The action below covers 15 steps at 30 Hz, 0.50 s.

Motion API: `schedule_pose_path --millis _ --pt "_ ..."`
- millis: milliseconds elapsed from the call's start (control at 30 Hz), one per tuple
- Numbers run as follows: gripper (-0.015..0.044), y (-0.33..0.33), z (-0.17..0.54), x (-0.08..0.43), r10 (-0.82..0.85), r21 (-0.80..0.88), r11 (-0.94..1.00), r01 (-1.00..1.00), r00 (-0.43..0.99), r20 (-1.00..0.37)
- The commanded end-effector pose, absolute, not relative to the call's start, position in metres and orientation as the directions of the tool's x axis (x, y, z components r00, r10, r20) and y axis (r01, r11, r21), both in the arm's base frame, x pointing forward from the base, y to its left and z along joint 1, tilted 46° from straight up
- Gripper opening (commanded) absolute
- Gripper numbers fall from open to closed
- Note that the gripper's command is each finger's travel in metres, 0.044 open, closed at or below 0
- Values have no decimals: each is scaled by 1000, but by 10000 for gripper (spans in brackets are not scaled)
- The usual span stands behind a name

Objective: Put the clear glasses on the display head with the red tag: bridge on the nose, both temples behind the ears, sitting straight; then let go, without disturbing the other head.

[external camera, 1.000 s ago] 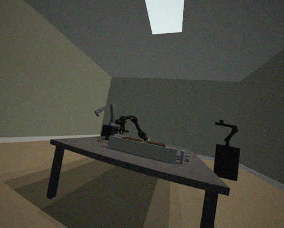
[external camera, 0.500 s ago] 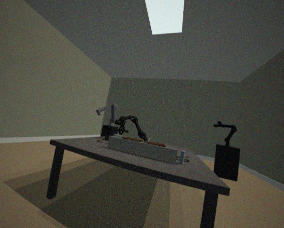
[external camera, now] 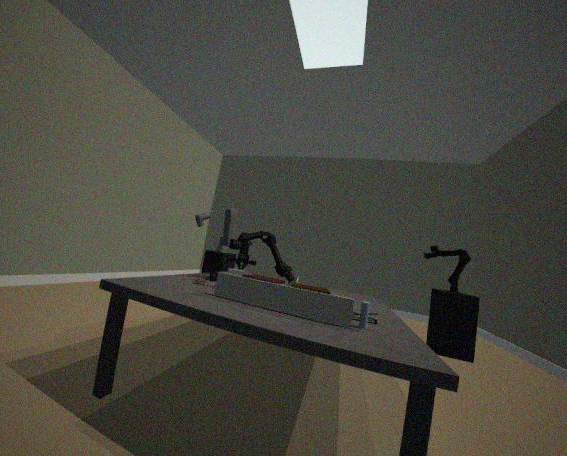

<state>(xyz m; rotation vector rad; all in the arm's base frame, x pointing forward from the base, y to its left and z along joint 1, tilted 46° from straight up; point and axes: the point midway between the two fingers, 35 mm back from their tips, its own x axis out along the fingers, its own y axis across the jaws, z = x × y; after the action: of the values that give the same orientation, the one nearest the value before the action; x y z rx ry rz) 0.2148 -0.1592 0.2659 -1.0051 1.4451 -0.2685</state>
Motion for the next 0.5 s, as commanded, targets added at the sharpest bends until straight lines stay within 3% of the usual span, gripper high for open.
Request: schedule_pose_path --millis 0,467 --pt "0 -160 267 212 -702 -701 586 -407 178 -689" --pt "0 -160 267 214 -702 -701 586 -407 178 -690"
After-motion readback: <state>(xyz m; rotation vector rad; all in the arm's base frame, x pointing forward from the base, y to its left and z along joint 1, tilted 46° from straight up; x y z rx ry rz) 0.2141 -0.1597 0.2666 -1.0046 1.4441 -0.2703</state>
